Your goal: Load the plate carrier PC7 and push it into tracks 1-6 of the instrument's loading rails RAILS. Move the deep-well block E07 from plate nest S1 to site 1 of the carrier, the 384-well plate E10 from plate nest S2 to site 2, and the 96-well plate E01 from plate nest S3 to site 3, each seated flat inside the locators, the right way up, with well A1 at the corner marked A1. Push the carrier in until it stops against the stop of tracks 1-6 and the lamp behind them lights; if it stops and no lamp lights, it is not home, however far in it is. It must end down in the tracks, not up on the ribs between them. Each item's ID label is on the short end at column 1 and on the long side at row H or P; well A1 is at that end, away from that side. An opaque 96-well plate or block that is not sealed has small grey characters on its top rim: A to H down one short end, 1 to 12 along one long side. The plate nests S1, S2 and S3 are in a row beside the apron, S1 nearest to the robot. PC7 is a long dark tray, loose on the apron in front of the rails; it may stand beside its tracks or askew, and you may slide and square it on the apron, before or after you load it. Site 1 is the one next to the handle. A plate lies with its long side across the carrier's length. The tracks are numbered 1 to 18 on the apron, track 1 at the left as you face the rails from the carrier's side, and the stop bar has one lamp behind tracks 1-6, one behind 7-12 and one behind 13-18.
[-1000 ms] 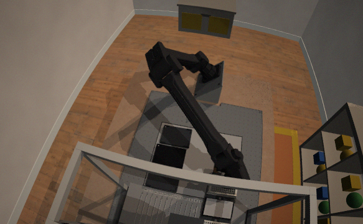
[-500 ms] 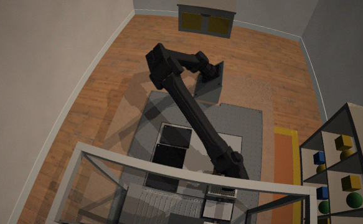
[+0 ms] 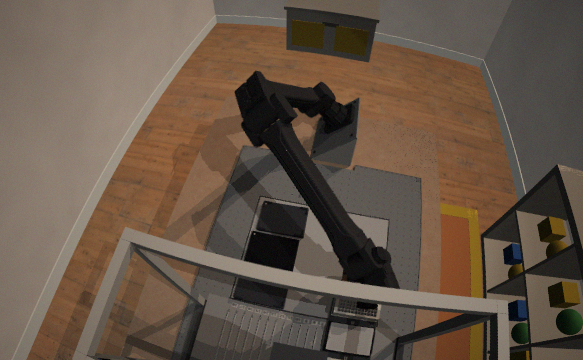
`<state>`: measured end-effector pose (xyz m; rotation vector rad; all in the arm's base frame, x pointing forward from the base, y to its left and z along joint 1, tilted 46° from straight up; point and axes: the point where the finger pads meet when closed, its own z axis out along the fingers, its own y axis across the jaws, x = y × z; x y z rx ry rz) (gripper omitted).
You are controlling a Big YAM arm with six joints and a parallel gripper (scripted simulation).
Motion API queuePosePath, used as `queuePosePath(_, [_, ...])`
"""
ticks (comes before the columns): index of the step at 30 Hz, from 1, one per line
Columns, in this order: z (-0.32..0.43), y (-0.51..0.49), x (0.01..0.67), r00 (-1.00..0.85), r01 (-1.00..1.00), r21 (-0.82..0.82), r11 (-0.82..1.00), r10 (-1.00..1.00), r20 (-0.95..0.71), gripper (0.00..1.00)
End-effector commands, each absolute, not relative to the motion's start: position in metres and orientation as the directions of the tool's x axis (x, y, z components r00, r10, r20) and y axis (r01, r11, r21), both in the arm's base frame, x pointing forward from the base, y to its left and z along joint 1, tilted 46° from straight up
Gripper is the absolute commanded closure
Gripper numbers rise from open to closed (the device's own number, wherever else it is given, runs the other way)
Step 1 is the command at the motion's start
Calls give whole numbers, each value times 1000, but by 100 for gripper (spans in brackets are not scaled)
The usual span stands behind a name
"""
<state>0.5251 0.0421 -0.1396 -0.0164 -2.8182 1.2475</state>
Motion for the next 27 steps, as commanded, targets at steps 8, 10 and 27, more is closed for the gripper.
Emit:
queuePosePath(8, [-125, 64, 527, -999, 10, -710, 704, -30, -43, 20])
queuePosePath(10, [-143, 60, 516, -1000, -15, -719, 695, -30, -8, 20])
queuePosePath(27, [-115, 71, 519, -997, 42, -704, 709, -13, -73, 20])
